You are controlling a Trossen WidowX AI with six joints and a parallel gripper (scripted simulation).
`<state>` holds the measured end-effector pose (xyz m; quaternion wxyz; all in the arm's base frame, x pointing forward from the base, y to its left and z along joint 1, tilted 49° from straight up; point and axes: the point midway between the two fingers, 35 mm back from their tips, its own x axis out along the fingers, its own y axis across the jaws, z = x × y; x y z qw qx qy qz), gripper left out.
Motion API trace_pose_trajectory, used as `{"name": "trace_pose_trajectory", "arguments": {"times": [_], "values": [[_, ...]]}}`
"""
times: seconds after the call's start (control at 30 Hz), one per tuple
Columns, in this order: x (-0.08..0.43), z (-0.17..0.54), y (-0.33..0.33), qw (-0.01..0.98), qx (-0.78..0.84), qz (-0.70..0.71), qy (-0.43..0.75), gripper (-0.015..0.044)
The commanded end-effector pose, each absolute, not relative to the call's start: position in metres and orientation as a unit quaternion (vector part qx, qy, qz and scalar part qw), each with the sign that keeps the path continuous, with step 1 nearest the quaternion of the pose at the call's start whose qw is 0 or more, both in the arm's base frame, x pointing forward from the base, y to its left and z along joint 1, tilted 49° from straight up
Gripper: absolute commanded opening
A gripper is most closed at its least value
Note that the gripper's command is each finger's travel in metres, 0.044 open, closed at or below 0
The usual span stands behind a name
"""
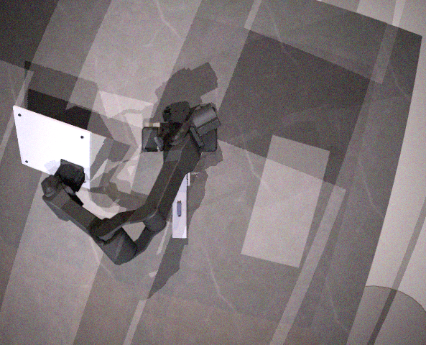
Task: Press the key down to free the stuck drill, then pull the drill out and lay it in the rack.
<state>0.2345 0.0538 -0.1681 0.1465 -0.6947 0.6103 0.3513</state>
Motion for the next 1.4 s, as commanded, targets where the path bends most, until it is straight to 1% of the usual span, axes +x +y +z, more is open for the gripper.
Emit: {"name": "trace_pose_trajectory", "arguments": {"times": [0.0, 0.33, 1.37], "values": [[0.235, -0.168, 0.054, 0.146, -0.695, 0.351, 0.61, 0.0184], [0.236, -0.166, 0.051, 0.149, -0.695, 0.351, 0.609, 0.044], [0.241, -0.161, 0.041, 0.148, -0.695, 0.35, 0.61, 0.044]]}}
